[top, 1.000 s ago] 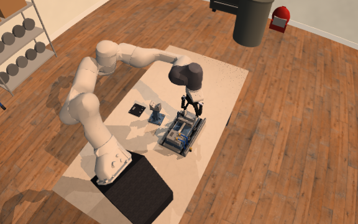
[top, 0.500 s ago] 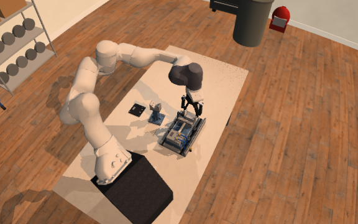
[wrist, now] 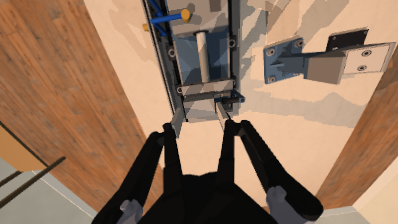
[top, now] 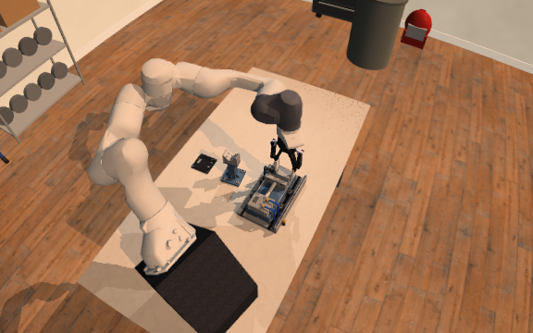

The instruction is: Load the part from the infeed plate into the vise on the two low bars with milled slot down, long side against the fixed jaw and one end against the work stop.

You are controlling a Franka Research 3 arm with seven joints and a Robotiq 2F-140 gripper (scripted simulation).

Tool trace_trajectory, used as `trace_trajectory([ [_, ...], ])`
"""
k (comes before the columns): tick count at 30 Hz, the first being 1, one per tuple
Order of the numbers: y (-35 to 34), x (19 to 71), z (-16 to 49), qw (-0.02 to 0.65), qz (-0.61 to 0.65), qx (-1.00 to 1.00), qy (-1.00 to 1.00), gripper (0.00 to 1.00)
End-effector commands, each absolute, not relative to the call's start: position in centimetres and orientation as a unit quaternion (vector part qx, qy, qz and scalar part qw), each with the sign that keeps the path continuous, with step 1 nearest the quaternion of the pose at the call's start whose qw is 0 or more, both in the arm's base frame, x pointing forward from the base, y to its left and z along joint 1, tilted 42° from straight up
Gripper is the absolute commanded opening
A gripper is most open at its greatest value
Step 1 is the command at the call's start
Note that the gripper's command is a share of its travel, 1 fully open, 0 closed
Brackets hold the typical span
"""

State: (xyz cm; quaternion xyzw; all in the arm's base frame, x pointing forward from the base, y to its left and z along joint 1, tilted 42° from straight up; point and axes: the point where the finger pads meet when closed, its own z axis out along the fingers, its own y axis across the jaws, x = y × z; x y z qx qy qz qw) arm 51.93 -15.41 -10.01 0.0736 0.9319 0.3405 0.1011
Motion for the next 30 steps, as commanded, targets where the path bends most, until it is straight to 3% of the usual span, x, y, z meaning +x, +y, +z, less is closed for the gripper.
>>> trace_trajectory([
  [1,-15.9,51.5,-9.4,0.098,0.343,0.076,0.931,0.47],
  [30,-19.1,50.2,-5.5,0.098,0.343,0.076,0.931,0.47],
])
